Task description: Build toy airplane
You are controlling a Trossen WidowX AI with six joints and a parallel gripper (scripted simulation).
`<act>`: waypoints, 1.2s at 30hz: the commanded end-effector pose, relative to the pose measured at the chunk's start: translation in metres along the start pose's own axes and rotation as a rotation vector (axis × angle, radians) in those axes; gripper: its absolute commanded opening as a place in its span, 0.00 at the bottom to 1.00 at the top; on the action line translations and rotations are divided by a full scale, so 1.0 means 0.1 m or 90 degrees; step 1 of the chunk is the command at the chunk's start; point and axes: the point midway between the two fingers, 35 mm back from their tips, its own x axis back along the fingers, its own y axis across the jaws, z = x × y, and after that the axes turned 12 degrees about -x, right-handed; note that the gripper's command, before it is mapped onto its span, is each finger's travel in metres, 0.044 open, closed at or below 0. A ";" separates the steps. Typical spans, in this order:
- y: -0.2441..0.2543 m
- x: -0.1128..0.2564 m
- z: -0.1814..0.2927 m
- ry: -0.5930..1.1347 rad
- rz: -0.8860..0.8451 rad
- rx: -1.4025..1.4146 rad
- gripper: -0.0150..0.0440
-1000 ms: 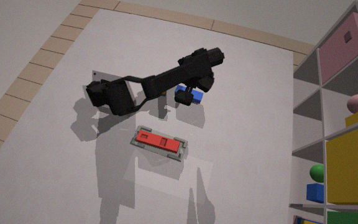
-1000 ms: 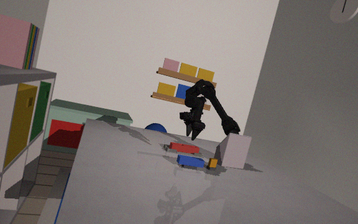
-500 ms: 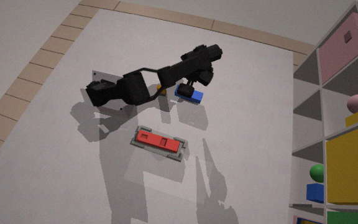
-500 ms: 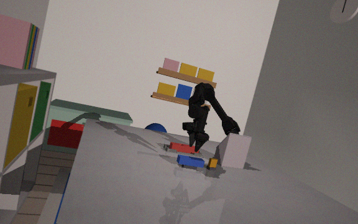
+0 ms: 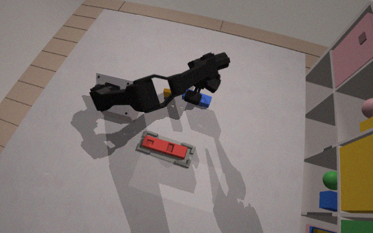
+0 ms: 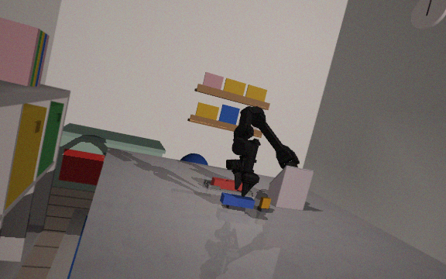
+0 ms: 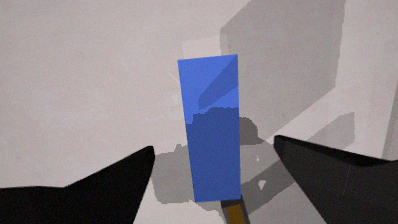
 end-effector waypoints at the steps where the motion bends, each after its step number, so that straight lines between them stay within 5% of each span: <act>1: -0.01 -0.09 0.01 0.000 0.005 0.005 1.00; 24: -0.02 -0.44 0.01 0.000 0.007 0.005 1.00; 33: -0.02 -0.44 0.01 0.000 0.007 0.005 0.60; 36: -0.02 -0.44 0.01 0.000 0.007 0.005 0.57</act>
